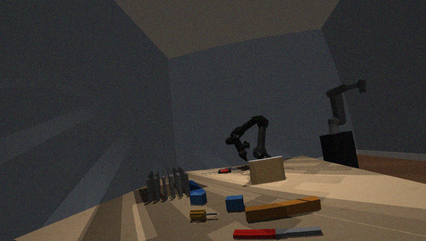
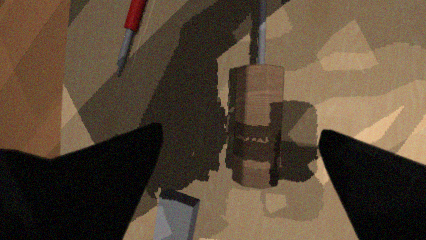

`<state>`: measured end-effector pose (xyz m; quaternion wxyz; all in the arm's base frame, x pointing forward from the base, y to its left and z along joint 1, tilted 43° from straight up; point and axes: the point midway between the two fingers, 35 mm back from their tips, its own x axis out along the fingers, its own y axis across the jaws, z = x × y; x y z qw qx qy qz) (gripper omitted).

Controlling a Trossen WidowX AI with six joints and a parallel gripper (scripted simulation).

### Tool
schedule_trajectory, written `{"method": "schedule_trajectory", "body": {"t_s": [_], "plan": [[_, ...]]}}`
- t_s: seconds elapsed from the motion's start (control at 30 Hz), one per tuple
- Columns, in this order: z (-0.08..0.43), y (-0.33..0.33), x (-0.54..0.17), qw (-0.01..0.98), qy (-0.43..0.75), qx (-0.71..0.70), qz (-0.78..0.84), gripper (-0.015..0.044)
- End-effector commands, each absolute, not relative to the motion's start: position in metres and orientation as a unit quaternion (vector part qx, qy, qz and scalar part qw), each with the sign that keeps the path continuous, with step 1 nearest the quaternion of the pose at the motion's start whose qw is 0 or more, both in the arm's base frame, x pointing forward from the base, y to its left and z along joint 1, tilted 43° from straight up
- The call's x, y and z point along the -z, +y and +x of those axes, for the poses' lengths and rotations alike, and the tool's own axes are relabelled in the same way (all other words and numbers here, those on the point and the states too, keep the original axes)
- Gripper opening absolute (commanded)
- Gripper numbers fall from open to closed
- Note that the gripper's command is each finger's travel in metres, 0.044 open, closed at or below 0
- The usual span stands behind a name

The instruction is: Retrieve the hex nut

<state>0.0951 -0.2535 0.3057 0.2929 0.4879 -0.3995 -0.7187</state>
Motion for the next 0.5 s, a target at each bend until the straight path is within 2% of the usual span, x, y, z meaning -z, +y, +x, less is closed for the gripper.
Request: {"method": "schedule_trajectory", "body": {"t_s": [0.0,0.03,0.07,0.47], "plan": [[0.095,-0.2532,-0.3061,0.294,-0.403,0.719,0.484,0.0309],[0.095,-0.2532,-0.3061,0.294,-0.403,0.719,0.484,0.0282],[0.095,-0.2532,-0.3061,0.294,-0.403,0.719,0.484,0.028],[0.0953,-0.2549,-0.3044,0.293,-0.403,0.719,0.485,0.028]]}}
